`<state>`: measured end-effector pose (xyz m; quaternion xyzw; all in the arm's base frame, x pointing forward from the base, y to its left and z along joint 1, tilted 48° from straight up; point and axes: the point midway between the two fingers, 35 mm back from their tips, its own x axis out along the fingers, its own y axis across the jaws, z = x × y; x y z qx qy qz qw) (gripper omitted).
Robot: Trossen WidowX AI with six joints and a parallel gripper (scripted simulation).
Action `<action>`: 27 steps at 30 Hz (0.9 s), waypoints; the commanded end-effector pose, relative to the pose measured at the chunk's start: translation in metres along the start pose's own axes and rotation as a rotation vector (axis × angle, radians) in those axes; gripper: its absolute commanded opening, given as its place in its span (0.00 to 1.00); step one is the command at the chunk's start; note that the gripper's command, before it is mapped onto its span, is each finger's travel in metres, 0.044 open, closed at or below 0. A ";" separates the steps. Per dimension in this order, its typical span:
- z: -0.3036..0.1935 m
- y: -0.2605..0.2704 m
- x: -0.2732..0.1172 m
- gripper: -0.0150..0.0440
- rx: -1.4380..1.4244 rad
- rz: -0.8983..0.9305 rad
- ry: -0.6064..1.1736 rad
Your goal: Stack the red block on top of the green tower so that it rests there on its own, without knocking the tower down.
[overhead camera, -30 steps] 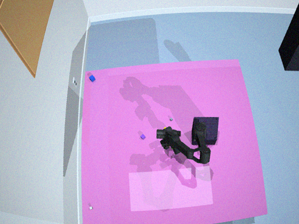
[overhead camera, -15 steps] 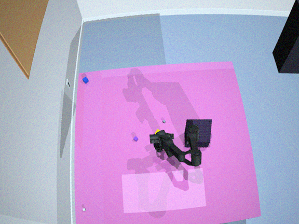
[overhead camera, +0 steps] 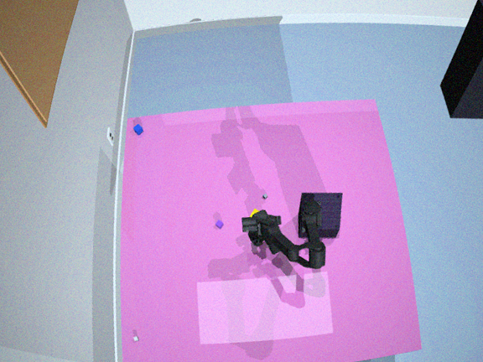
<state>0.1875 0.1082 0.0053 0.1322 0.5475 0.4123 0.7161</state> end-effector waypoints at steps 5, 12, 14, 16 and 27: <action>0.000 0.000 0.000 0.34 0.001 0.000 0.000; 0.000 0.000 0.000 0.65 0.001 0.000 0.000; 0.000 0.000 0.000 0.74 0.001 0.000 0.000; 0.000 0.000 0.000 0.83 0.001 0.000 0.000; 0.000 0.000 0.000 1.00 0.001 0.000 0.000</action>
